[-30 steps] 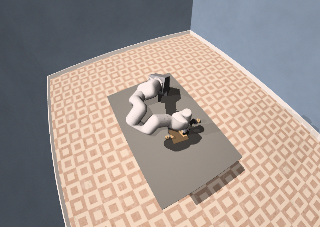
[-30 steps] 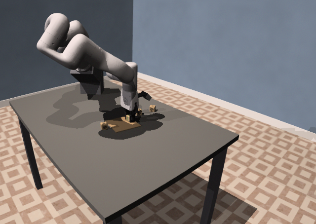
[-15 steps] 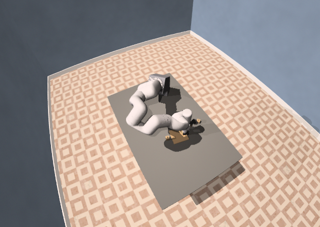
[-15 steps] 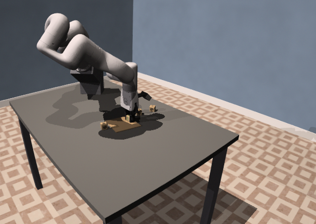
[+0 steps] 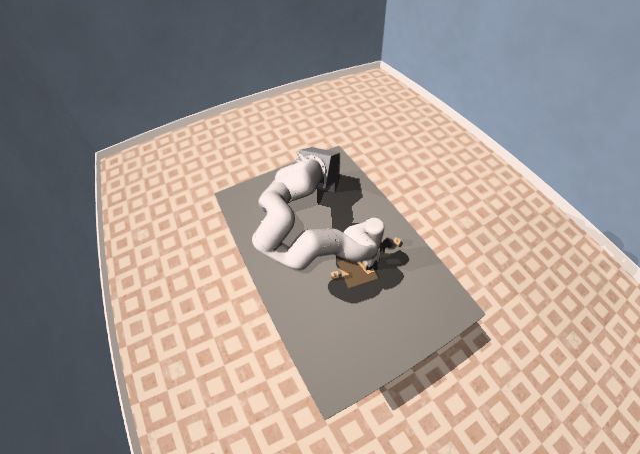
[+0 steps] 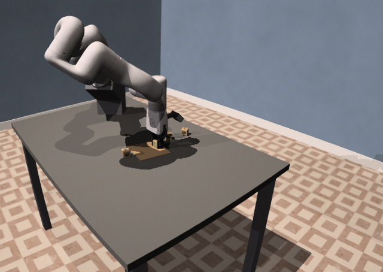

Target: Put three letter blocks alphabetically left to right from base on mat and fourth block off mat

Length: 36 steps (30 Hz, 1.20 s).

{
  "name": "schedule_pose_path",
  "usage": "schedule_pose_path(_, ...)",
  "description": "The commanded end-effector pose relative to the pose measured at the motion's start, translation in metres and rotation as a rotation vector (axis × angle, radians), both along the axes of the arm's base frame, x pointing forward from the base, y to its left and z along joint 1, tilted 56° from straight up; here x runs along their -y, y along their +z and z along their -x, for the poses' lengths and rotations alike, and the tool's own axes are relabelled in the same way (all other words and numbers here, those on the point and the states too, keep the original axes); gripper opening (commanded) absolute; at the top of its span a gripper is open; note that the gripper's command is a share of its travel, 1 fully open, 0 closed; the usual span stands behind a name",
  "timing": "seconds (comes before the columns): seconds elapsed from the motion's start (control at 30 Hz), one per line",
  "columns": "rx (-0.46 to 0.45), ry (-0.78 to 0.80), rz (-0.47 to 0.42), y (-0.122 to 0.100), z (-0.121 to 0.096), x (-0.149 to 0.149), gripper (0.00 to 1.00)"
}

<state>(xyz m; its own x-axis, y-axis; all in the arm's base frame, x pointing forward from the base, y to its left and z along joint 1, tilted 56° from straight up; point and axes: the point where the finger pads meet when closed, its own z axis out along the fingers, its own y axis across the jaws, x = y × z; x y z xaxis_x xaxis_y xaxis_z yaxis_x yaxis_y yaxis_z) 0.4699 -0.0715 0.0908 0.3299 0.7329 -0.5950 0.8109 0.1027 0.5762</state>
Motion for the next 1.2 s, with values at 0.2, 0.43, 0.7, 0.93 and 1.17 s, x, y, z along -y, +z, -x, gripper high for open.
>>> schedule_pose_path(0.2,0.001,0.003,-0.001,0.0006,-0.0005,-0.0017,0.27)
schedule_pose_path(0.43,0.001,0.003,-0.001,0.0006,-0.0005,-0.0017,0.31)
schedule_pose_path(0.7,0.001,0.003,-0.001,0.0006,-0.0005,-0.0017,0.39)
schedule_pose_path(0.93,0.001,0.003,-0.001,0.0006,-0.0005,-0.0017,0.47)
schedule_pose_path(1.17,0.001,0.003,-0.001,0.0006,-0.0005,-0.0017,0.47)
